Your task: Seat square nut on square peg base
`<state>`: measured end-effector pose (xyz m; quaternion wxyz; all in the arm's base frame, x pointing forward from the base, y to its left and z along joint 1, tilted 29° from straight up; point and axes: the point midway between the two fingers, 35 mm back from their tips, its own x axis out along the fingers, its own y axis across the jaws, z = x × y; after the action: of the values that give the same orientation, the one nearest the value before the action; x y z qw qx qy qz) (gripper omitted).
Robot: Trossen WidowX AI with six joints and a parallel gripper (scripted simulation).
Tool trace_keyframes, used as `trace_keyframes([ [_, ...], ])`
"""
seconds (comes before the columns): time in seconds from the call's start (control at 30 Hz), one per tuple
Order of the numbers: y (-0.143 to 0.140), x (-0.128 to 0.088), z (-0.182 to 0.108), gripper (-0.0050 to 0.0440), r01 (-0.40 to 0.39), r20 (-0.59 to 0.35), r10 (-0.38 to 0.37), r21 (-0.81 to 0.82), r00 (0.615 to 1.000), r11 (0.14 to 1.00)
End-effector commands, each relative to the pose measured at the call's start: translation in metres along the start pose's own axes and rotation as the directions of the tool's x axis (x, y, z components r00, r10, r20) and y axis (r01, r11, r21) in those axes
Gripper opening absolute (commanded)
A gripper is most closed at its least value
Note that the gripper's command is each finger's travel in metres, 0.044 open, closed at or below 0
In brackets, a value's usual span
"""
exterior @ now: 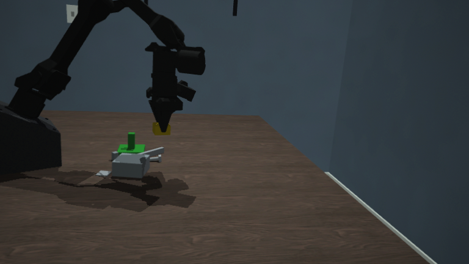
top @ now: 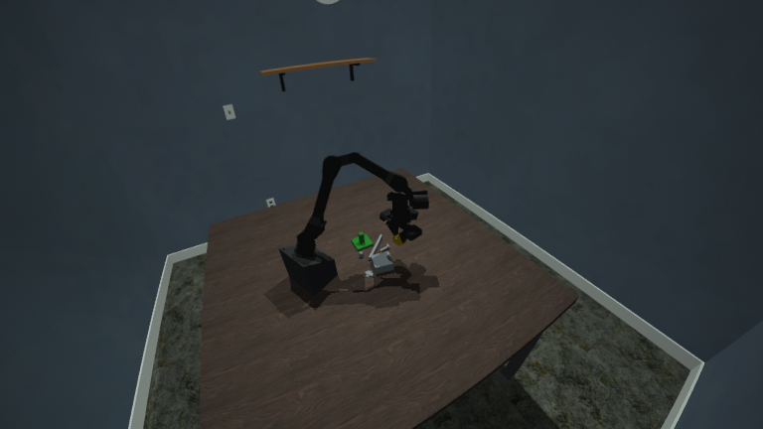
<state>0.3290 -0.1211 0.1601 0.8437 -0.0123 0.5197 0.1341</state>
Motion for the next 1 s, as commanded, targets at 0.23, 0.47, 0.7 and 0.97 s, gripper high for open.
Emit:
trace_keyframes([
  [0.23, 0.03, 0.001, 0.004, 0.0, 0.004, -0.004, -0.004, 0.016, 1.0, 1.0],
  [0.47, 0.047, 0.004, 0.004, 0.0, 0.006, -0.011, -0.005, 0.027, 1.0, 1.0],
  [0.7, 0.069, 0.008, 0.002, 0.0, 0.008, -0.018, -0.007, 0.044, 1.0, 0.999],
  [0.97, 0.088, 0.011, -0.001, 0.0, 0.01, -0.021, -0.009, 0.059, 1.0, 0.998],
])
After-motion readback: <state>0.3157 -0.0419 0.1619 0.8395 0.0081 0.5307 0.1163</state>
